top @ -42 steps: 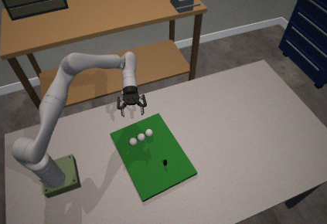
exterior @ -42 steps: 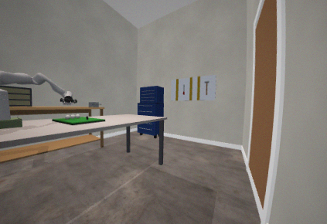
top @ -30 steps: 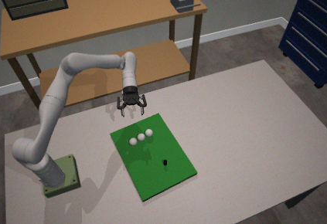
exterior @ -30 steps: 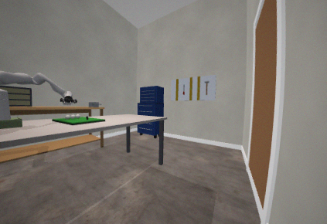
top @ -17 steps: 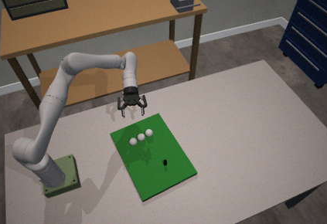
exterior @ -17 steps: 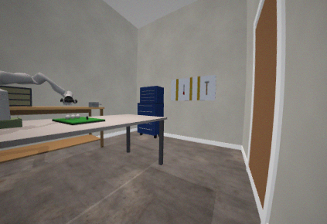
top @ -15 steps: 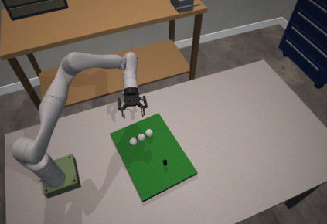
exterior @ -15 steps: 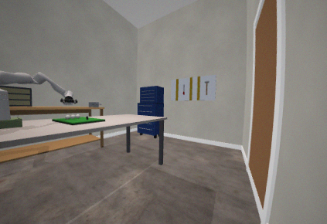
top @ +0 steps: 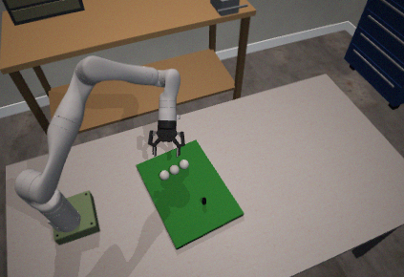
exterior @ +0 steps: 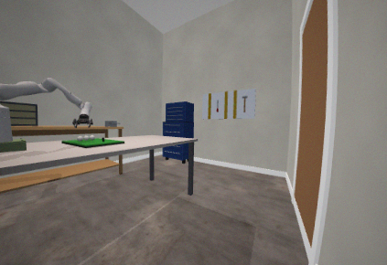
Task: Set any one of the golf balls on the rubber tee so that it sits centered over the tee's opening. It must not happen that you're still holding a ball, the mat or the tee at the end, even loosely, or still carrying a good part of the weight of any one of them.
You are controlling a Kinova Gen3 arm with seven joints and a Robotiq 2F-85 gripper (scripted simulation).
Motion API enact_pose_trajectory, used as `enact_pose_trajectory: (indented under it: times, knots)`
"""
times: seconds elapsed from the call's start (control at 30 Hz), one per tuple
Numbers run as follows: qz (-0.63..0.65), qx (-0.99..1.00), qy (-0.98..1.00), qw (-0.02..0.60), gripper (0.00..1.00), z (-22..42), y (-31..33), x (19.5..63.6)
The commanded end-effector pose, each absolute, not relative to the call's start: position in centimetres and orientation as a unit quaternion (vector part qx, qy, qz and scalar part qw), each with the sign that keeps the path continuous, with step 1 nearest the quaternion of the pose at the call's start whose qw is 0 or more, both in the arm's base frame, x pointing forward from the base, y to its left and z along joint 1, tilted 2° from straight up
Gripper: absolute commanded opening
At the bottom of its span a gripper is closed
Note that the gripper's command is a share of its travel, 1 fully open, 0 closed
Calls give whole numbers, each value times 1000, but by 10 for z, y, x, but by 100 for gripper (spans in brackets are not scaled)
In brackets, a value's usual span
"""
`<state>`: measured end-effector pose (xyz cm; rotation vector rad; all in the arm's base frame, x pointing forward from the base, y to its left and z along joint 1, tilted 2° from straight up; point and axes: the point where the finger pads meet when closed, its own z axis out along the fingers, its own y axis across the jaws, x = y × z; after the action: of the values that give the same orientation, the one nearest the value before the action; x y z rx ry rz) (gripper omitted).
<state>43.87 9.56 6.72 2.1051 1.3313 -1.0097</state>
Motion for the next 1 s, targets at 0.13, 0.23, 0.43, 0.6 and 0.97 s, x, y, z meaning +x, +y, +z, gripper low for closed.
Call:
enact_pose_trajectory:
  times: [0.13, 0.23, 0.43, 0.6, 0.97]
  knots:
    - [-233, 884, 385, 127, 100, 57, 89, 438]
    - [-198, 910, 349, 102, 100, 54, 91, 439]
    - [-117, 960, 250, 52, 100, 56, 91, 448]
    - [-58, 984, 165, 19, 100, 62, 87, 457]
    - [-20, 994, 104, 3, 100, 69, 78, 462]
